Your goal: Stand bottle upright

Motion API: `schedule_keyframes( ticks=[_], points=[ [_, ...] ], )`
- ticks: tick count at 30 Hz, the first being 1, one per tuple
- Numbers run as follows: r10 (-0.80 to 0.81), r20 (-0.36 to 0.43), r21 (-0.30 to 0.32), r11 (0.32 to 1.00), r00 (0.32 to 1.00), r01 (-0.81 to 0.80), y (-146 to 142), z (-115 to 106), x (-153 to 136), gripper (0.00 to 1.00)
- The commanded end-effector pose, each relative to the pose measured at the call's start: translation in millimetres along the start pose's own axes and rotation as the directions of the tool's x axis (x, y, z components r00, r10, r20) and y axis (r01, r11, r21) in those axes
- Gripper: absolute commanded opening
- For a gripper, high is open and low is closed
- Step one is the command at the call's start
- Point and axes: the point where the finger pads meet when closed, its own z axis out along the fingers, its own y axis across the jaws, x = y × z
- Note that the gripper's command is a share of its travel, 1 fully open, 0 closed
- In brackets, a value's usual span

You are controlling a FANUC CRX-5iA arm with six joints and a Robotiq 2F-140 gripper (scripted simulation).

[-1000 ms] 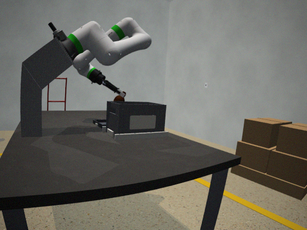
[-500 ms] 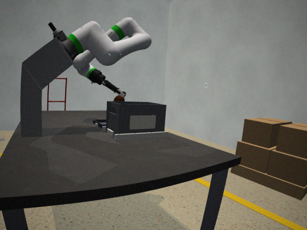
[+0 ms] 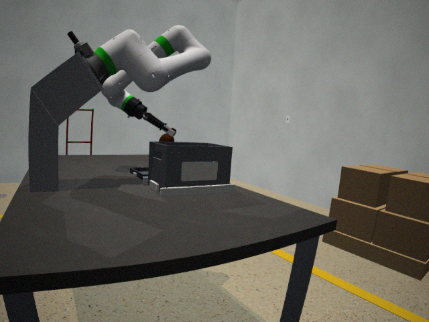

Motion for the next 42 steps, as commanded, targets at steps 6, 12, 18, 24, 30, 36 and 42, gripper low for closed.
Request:
schedule_keyframes(
  ticks=[6, 12, 18, 24, 30, 36, 42],
  points=[
    [0.001, -0.028, -0.001, 1.000, 1.000, -0.001, -0.1, 0.2, -0.2, 0.00],
    [0.001, -0.069, -0.002, 1.000, 0.998, -0.001, -0.2, 0.4, -0.8, 0.00],
    [0.001, -0.111, -0.002, 1.000, 0.994, -0.001, -0.2, 0.0, -1.6, 0.00],
    [0.000, -0.133, -0.001, 1.000, 0.991, -0.001, -0.1, -0.4, -2.2, 0.00],
    [0.000, -0.154, 0.000, 1.000, 0.988, 0.000, 0.0, -0.9, -2.8, 0.00],
    [0.000, -0.159, 0.001, 1.000, 0.987, 0.000, 0.0, -1.1, -3.0, 0.00],
    [0.000, -0.159, 0.001, 1.000, 0.987, 0.000, 0.0, -1.1, -3.0, 0.00]
  ],
)
